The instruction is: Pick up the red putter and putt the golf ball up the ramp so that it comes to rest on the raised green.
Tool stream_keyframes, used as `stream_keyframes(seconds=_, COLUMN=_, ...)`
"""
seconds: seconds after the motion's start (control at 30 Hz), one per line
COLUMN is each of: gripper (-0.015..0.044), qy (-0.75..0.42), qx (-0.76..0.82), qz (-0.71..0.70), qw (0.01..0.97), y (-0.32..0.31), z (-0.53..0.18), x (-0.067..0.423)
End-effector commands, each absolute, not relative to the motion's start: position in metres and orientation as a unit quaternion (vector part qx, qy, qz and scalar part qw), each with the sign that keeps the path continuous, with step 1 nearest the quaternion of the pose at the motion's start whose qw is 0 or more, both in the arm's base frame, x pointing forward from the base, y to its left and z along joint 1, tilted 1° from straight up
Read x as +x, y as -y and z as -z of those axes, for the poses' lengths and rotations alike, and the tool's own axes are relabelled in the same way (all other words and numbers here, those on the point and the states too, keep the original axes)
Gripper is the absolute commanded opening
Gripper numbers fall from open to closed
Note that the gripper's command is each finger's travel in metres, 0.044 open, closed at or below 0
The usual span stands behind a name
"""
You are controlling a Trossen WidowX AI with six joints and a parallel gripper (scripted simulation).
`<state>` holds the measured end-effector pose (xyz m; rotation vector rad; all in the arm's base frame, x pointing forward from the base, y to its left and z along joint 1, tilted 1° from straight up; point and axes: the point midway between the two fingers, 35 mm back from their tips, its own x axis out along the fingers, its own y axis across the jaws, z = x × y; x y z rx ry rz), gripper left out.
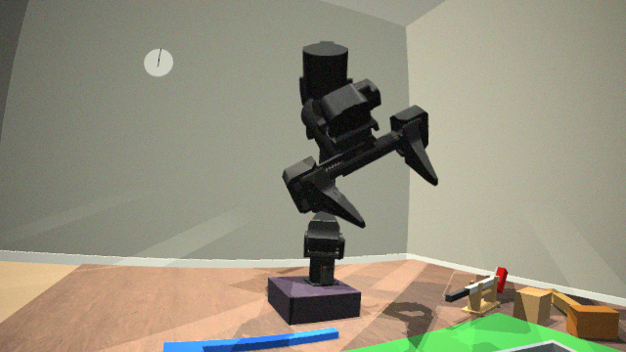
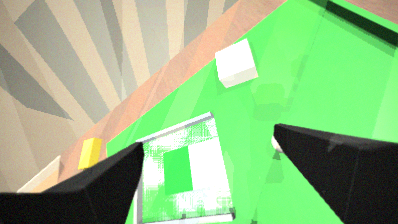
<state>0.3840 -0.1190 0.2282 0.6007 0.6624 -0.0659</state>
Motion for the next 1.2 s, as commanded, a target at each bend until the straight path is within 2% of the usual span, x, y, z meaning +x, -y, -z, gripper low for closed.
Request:
stream_keyframes(seconds=0.0, gripper=0.044, qy=-0.387, qx=0.178, qz=-0.058, qw=0.903, y=0.055, z=-0.199, x=0.389)
stream_keyframes(seconds=0.27, gripper=0.044, qy=-0.463, qx=-0.09, qz=-0.266, qw=0.841, y=-0.073, z=-0.146, x=0.357)
stream_keyframes(seconds=0.37, gripper=0.044, qy=-0.468, qx=-0.165, qz=-0.326, qw=0.805, y=-0.103, z=-0.133, x=0.34)
stream_keyframes(seconds=0.6, gripper=0.044, qy=-0.433, qx=-0.372, qz=-0.507, qw=0.646, y=-0.177, z=-0.098, x=0.269)
stream_keyframes(seconds=0.77, gripper=0.044, qy=-0.368, qx=-0.474, qz=-0.609, qw=0.518, y=-0.203, z=-0.084, x=0.227)
stream_keyframes(seconds=1.17, gripper=0.044, qy=-0.365, qx=-0.477, qz=-0.613, qw=0.513, y=-0.204, z=-0.066, x=0.228)
